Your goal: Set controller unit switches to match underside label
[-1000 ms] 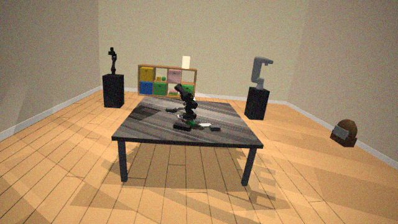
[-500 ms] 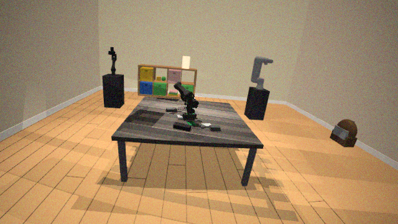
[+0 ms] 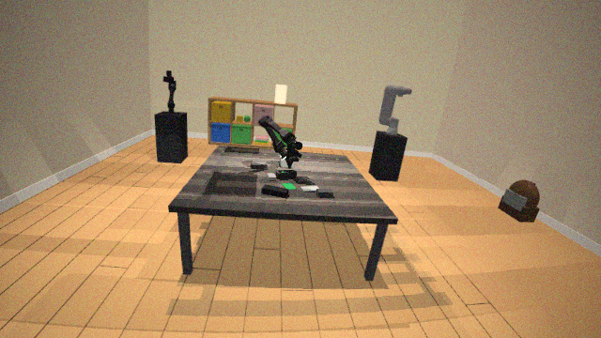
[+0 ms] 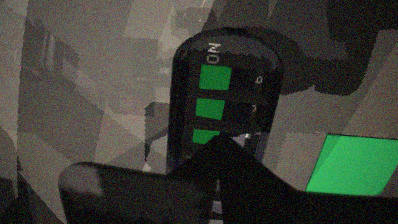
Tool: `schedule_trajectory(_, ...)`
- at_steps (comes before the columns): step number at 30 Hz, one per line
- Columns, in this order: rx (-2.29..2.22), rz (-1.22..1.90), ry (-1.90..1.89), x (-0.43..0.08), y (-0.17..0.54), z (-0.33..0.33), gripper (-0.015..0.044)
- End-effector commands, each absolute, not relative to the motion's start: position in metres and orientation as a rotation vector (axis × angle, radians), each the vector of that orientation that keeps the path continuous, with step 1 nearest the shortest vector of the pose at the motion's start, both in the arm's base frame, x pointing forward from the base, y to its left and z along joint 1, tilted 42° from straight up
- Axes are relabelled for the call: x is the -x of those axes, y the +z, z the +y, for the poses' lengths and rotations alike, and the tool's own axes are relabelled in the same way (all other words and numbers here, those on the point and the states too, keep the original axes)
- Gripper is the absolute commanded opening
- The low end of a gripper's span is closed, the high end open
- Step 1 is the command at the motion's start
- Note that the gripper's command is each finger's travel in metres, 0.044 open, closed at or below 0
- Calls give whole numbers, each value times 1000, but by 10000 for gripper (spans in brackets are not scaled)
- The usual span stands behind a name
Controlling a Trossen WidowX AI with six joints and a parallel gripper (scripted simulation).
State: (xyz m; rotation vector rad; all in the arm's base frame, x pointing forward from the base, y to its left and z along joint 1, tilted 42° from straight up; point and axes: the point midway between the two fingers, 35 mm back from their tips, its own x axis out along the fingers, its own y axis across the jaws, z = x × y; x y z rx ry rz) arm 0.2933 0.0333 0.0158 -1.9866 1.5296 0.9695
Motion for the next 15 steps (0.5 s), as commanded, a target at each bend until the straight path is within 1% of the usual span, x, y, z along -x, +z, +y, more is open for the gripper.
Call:
schedule_trajectory(1, 2029, 1448, 943, -274, 10, 35, 0)
schedule_trajectory(8, 2085, 1296, 904, -236, -4, 33, 0)
schedule_trajectory(15, 2086, 1292, 903, -235, -4, 33, 0)
